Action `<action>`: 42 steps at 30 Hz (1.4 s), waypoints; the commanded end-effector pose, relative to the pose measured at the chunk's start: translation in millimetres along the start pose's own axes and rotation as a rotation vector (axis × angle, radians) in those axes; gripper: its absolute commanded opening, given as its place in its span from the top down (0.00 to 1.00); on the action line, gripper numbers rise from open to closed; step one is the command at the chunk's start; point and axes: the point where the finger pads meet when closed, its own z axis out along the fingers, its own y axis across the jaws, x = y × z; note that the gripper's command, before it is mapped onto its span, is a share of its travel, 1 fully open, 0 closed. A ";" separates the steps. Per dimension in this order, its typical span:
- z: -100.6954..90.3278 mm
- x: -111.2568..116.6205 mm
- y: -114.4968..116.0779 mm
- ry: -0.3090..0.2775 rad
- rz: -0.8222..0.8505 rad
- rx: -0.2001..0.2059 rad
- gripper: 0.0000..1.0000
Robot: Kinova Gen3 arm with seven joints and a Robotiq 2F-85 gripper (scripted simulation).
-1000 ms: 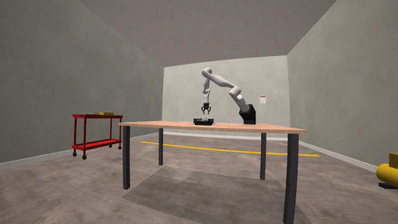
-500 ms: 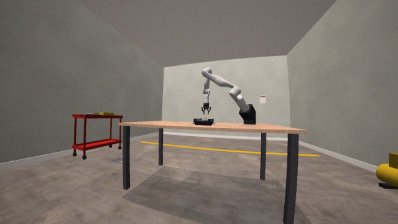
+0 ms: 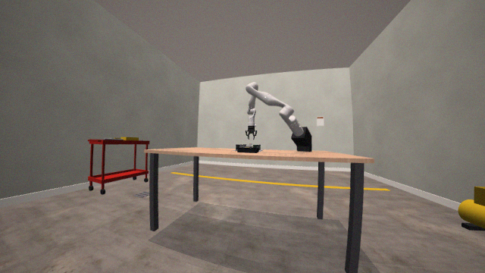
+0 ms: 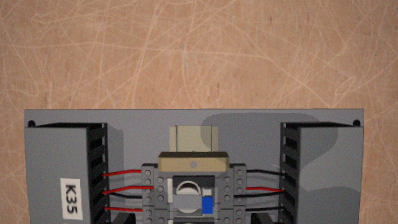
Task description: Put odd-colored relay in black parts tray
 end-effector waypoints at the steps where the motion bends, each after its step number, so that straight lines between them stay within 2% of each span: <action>1: -0.9 0.5 -0.2 0.002 0.000 0.001 0.39; 24: 2.4 0.6 -0.3 0.002 0.000 0.001 0.39; 37: 36.0 0.6 -0.3 0.002 0.000 0.001 0.39; 42: 40.9 0.6 -0.3 0.002 0.000 0.001 0.39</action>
